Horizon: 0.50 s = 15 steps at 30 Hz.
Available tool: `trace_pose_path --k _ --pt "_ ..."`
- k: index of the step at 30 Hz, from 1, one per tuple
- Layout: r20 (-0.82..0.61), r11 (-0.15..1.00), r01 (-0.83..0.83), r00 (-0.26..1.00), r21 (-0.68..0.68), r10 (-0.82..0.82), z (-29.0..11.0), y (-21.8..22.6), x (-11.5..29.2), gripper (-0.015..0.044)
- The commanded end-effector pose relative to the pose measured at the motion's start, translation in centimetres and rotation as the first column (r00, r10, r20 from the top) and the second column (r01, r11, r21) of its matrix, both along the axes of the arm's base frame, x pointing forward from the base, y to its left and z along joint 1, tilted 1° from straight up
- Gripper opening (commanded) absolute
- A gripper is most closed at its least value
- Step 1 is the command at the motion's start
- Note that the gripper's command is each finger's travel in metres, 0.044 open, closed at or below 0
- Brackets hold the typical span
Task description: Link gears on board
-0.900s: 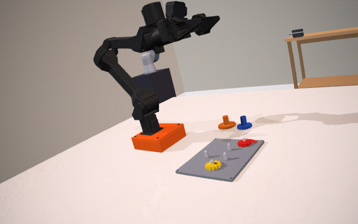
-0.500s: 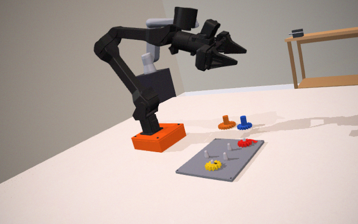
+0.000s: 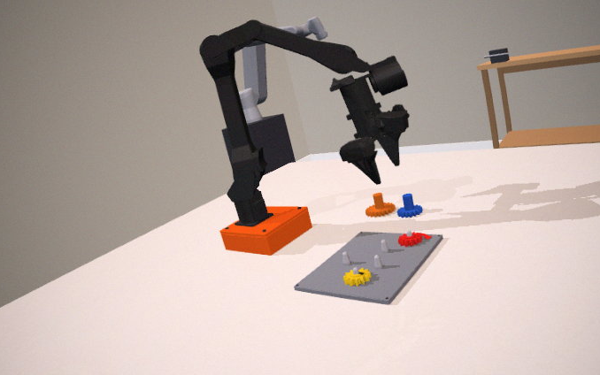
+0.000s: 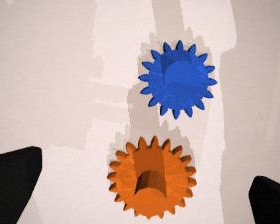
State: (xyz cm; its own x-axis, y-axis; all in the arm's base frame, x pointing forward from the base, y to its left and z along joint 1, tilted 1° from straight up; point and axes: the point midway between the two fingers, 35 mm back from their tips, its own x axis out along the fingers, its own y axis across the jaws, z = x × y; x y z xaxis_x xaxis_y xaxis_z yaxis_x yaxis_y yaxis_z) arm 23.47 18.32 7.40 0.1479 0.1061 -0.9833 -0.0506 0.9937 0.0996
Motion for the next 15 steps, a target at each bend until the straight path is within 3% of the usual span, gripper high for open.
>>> trace_pose_path --k 1,15 --pt "-0.132 0.995 -0.003 0.991 -0.103 -0.011 -1.3 0.2 -2.8 0.0440" --pt "-0.132 0.995 -0.003 0.991 -0.103 -0.011 -2.9 0.0 -3.0 0.0440"
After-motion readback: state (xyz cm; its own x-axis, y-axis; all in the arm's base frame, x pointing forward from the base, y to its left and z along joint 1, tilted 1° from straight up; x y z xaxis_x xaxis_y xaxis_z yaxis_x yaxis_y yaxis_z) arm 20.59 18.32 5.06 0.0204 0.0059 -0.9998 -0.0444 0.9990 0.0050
